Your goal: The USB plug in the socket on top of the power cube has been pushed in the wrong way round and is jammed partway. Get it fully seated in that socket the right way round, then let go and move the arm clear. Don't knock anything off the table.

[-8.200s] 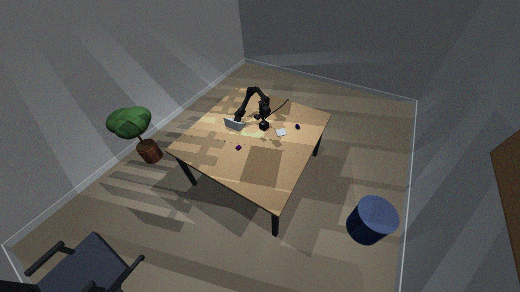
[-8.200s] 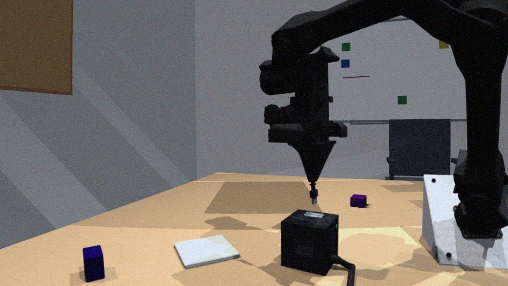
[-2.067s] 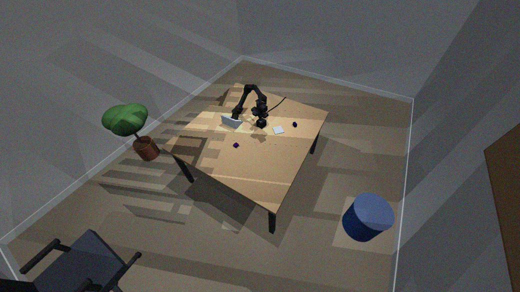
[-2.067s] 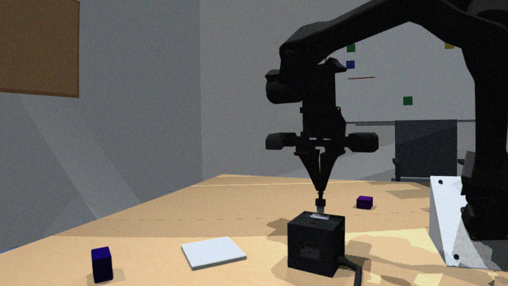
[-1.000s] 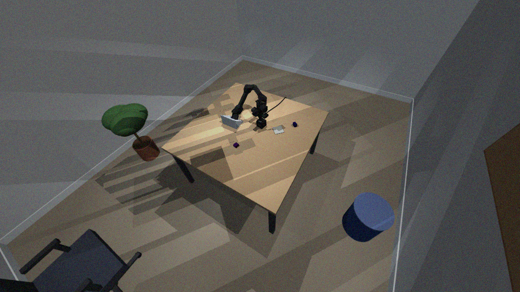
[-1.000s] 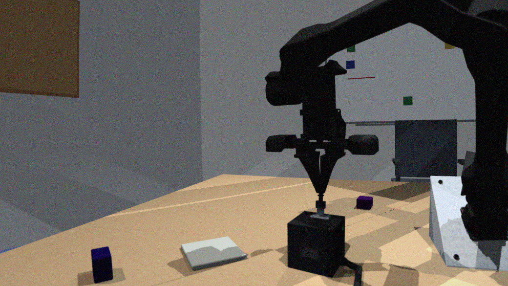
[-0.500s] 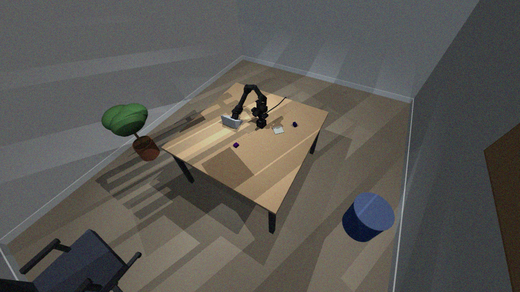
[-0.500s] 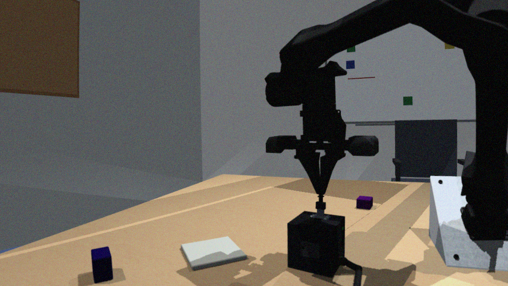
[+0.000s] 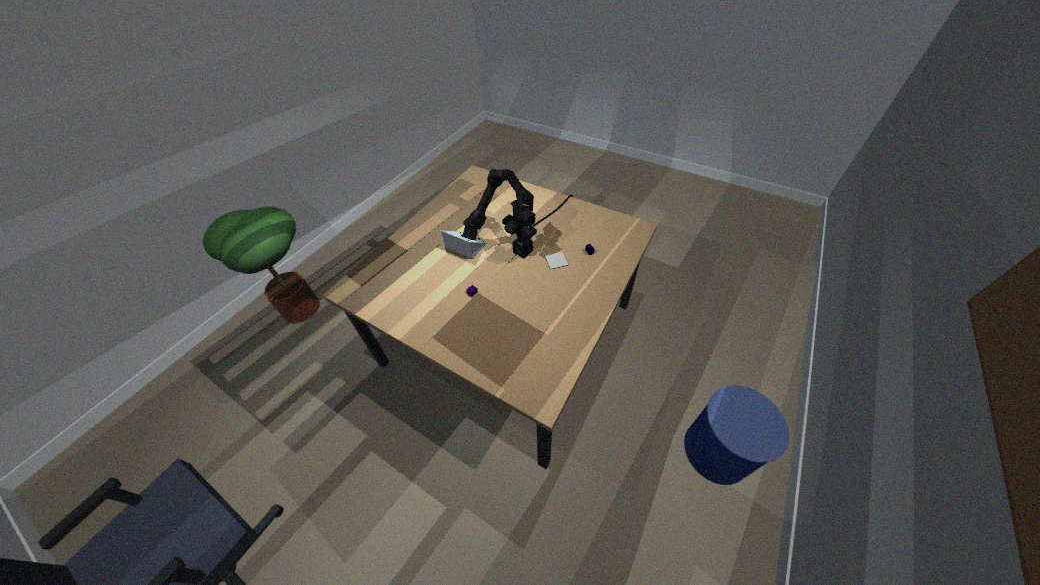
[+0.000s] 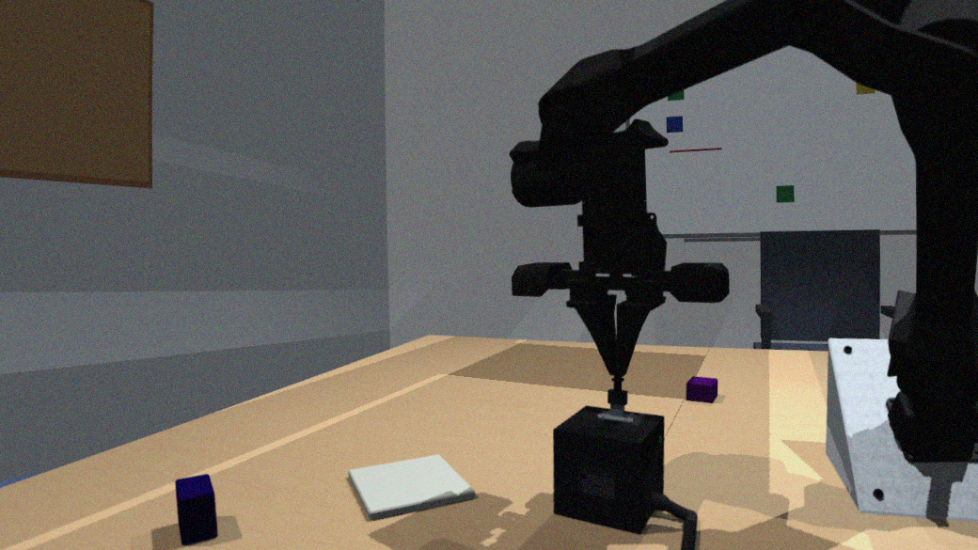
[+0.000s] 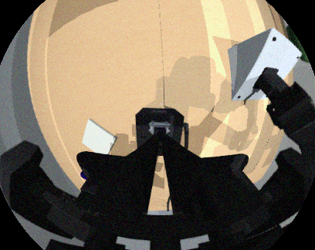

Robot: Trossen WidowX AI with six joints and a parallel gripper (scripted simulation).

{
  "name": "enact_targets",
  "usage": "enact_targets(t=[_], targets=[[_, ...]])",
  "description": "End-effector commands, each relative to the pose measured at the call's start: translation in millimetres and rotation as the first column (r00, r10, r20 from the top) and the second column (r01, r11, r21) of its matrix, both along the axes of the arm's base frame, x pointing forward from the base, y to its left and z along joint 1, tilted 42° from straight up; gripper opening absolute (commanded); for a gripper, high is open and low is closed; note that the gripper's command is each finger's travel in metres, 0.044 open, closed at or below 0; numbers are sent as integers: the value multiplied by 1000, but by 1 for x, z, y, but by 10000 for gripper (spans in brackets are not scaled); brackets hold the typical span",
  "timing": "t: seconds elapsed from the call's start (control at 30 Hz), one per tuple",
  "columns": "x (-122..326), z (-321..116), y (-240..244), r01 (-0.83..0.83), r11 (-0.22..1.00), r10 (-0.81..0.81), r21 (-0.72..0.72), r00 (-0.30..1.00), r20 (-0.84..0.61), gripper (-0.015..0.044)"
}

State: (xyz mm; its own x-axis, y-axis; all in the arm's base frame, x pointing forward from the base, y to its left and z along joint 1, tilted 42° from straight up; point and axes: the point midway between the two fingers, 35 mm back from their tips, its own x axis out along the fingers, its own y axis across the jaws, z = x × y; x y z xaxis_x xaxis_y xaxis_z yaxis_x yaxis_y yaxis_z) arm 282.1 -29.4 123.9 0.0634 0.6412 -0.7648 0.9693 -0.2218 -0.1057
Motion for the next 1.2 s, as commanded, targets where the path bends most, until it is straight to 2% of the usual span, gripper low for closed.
enact_targets(t=[0.0,1.17], targets=[[0,0,0,4,1000,-4,0,1000,-2,0],[0,-4,3,4,1000,-4,0,1000,-2,0]])
